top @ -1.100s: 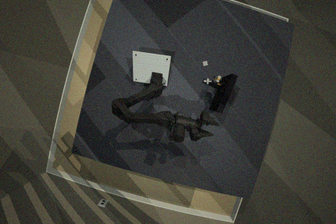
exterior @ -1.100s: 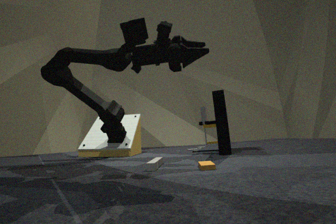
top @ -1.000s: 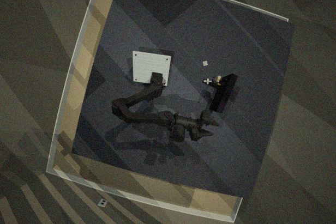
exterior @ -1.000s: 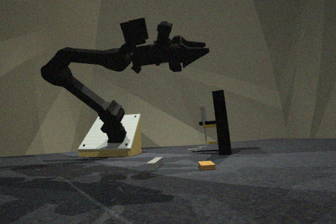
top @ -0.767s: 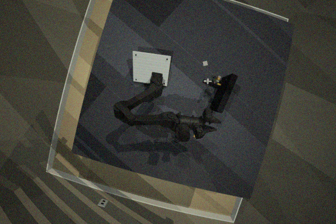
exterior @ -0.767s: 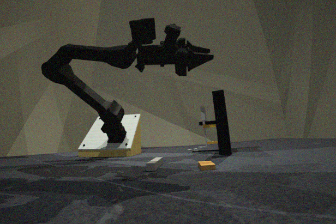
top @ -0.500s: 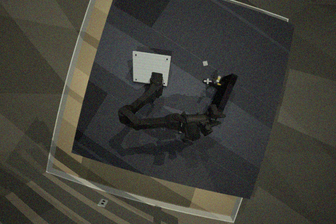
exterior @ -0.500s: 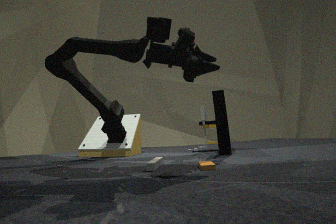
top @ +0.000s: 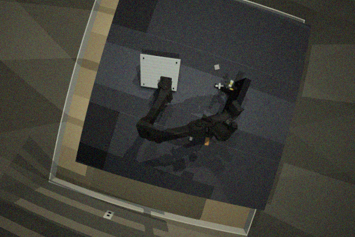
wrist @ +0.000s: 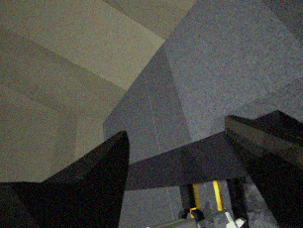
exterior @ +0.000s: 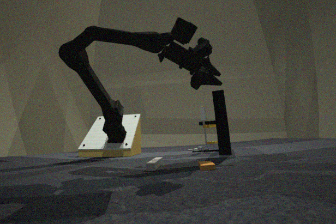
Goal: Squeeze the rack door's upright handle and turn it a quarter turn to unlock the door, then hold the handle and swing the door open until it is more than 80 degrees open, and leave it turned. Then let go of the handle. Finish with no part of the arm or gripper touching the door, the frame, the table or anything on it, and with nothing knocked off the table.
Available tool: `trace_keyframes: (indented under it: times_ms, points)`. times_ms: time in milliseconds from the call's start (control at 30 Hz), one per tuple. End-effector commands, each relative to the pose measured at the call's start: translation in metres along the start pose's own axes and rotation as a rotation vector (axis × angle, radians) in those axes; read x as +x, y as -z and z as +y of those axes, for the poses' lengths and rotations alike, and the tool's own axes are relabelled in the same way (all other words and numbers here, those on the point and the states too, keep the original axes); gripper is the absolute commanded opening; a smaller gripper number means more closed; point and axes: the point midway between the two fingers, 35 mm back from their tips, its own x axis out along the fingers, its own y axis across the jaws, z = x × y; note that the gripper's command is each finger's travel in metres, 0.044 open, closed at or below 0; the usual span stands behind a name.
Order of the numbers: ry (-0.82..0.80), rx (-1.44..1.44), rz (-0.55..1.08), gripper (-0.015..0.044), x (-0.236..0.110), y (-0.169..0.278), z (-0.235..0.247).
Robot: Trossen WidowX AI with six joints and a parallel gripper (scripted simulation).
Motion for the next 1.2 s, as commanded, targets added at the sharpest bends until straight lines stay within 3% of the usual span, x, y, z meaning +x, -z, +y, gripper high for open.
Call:
trace_keyframes:
  times_ms: [0, 633, 1167]
  points:
    - [0.034, 0.005, 0.078, 0.029, 0.01, 0.01, 0.01]
    - [0.275, -0.04, 0.399, 0.029, 0.038, 0.07, 0.041]
    - [0.534, -0.163, 0.546, 0.029, 0.042, 0.11, 0.059]
